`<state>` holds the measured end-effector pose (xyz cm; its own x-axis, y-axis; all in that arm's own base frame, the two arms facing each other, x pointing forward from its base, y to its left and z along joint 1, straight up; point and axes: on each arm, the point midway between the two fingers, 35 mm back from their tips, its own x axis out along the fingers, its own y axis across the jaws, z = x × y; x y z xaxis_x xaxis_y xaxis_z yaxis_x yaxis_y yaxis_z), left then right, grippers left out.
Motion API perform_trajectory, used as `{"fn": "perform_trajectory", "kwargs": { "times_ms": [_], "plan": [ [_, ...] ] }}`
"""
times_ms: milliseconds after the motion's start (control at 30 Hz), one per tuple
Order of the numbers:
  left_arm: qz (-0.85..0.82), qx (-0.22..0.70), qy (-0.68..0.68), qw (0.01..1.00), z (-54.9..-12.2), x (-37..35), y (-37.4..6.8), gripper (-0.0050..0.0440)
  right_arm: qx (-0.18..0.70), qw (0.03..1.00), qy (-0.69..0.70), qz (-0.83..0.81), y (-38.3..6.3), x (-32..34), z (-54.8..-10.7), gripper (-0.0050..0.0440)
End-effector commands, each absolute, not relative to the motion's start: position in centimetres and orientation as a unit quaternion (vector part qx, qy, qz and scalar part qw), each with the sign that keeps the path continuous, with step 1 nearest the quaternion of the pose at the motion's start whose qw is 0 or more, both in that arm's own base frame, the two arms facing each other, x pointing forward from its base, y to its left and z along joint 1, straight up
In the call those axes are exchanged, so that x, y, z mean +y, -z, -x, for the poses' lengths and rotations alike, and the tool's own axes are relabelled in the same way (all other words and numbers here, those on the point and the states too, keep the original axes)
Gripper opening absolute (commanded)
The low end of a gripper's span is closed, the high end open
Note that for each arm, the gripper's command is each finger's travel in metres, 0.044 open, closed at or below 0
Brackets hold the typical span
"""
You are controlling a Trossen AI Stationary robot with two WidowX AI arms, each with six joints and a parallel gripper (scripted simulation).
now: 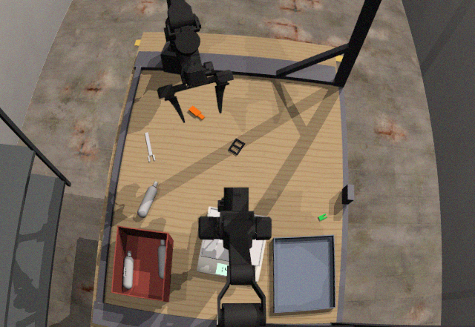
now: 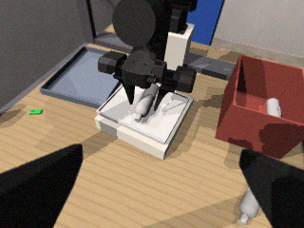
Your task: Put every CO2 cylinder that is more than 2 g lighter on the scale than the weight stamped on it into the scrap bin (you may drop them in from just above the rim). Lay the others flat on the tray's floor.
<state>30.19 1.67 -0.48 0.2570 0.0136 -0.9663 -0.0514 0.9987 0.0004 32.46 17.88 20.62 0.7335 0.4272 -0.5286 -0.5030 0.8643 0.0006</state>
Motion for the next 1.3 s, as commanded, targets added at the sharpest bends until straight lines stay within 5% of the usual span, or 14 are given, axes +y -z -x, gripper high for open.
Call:
{"fn": "perform_trajectory", "kwargs": {
  "times_ms": [0,167,300,900,1100,1267],
  "plan": [
    [0.015,0.609,-0.019,0.793,-30.2,1.7,1.0,0.0256,0.256,0.931,-0.252,0.07,-21.4,17.9,-32.4,0.044],
    [0.015,0.608,-0.019,0.794,-30.5,1.7,1.4,0.0256,0.256,0.931,-0.252,0.07,-21.4,17.9,-32.4,0.044],
    [0.015,0.604,-0.019,0.796,-30.7,1.7,1.2,0.0196,0.256,0.931,-0.252,0.07,-21.4,17.9,-32.4,0.044],
    [0.015,0.601,-0.02,0.799,-30.9,1.7,0.9,0.0085,0.256,0.931,-0.252,0.07,-21.4,17.9,-32.4,0.044],
    [0.014,0.593,-0.019,0.805,-31.3,1.8,-0.8,0.0,0.256,0.931,-0.252,0.07,-21.4,17.9,-32.4,0.044],
    [0.014,0.593,-0.019,0.805,-31.2,1.8,-4.1,-0.0002,0.256,0.931,-0.252,0.07,-21.4,17.9,-32.4,0.044]
  ]
}}
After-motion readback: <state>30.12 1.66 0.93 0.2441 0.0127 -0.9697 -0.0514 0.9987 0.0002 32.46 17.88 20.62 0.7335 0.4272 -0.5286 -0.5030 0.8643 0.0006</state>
